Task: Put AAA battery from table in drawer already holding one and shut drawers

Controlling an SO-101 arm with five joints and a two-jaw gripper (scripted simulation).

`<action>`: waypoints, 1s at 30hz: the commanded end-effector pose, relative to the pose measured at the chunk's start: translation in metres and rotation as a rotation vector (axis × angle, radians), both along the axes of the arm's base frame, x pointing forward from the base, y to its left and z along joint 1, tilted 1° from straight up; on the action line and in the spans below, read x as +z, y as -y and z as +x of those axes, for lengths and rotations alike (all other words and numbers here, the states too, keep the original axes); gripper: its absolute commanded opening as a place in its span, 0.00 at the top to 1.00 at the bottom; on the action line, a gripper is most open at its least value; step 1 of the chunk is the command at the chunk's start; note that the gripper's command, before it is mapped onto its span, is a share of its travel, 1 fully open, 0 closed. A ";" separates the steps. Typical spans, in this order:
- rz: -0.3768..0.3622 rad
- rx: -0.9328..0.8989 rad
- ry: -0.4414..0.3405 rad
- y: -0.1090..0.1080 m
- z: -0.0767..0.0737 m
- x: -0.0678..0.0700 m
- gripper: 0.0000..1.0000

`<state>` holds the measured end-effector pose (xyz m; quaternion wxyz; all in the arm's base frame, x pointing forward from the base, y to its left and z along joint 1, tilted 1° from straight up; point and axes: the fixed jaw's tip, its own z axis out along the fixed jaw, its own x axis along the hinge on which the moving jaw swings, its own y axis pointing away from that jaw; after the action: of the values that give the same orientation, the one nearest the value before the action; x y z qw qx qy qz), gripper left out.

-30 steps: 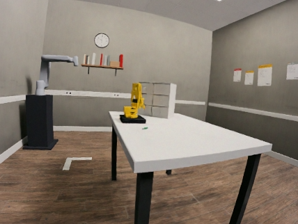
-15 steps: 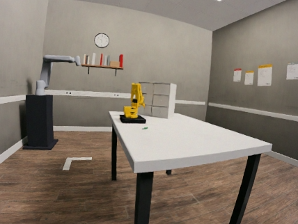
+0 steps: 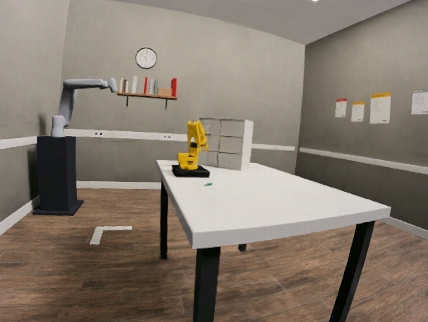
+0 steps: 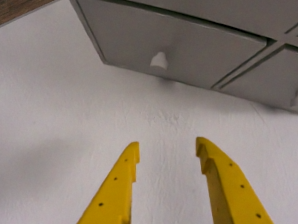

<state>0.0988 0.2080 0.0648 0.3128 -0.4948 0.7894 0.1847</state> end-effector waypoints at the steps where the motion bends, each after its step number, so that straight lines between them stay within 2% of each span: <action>1: -0.020 0.009 -0.002 0.007 -0.004 0.010 0.79; 21: -0.138 0.010 -0.061 0.045 -0.023 0.026 0.79; 30: -0.205 0.011 -0.095 0.071 -0.036 0.032 0.79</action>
<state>0.0668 0.1461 0.0912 0.2236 -0.5154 0.8168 0.1310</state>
